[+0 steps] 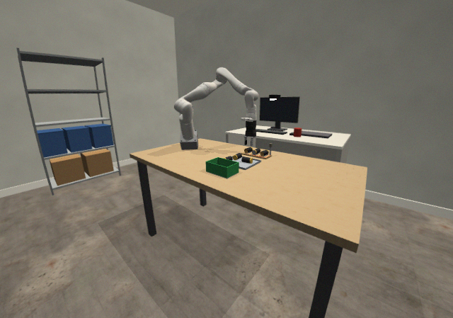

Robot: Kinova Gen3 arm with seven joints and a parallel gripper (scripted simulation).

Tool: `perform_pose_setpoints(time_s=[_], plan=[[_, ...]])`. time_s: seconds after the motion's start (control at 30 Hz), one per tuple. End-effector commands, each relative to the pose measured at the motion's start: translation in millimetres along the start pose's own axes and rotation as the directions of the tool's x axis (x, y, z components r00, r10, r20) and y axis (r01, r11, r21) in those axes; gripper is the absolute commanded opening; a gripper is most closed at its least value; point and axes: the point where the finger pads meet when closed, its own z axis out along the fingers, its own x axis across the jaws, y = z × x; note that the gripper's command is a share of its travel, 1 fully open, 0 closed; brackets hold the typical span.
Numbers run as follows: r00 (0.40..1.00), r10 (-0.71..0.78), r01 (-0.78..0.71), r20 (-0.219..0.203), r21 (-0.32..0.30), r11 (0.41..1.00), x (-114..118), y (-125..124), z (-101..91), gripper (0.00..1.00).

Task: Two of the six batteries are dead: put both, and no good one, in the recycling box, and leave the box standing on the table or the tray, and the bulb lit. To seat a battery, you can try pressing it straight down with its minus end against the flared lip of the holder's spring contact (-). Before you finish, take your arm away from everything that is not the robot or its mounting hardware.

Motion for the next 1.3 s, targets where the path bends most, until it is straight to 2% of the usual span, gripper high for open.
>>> perform_pose_setpoints(time_s=[0.0,0.9,1.27], plan=[[1.0,0.0,0.0,0.001,-0.001,1.0,-0.3,0.4,-0.7,0.9],[1.0,0.0,0.0,0.001,-0.001,1.0,-0.3,0.5,0.1,0.9],[1.0,0.0,0.0,0.001,-0.001,1.0,-0.4,0.5,31.8,0.9]])
